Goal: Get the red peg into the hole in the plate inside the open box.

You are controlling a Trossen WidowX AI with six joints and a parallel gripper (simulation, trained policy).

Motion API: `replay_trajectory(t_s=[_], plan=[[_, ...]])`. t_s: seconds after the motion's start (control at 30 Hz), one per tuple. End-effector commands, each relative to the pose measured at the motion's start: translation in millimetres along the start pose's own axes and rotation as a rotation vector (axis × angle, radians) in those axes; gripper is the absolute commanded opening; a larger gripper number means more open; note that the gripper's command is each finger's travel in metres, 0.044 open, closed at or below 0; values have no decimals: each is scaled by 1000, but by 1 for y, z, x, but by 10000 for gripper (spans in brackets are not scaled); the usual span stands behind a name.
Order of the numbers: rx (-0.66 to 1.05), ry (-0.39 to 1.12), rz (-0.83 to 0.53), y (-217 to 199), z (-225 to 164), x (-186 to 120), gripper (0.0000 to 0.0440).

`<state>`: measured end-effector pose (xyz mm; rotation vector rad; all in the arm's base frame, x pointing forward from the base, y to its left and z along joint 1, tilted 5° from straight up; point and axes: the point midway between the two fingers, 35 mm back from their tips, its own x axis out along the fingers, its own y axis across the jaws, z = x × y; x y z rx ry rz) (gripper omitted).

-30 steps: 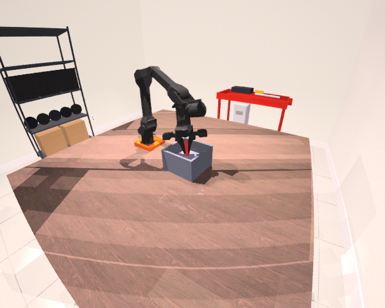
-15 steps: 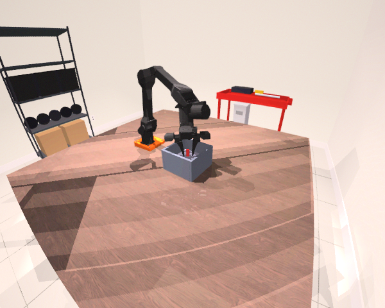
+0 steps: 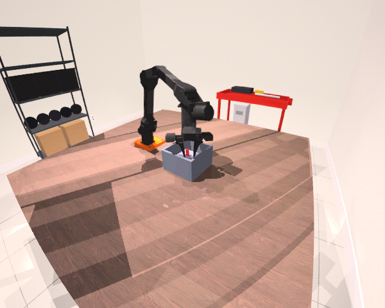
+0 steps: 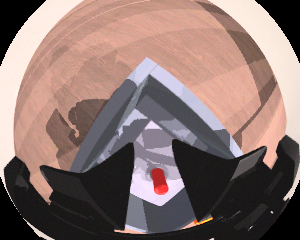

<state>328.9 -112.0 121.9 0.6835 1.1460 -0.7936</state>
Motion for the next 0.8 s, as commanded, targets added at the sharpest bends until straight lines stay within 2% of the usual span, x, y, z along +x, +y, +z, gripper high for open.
replay_trajectory(t_s=[0.0,0.77], plan=[[-16,7,-13,-1,7,1,175],[-20,15,-78,-25,39,1,192]])
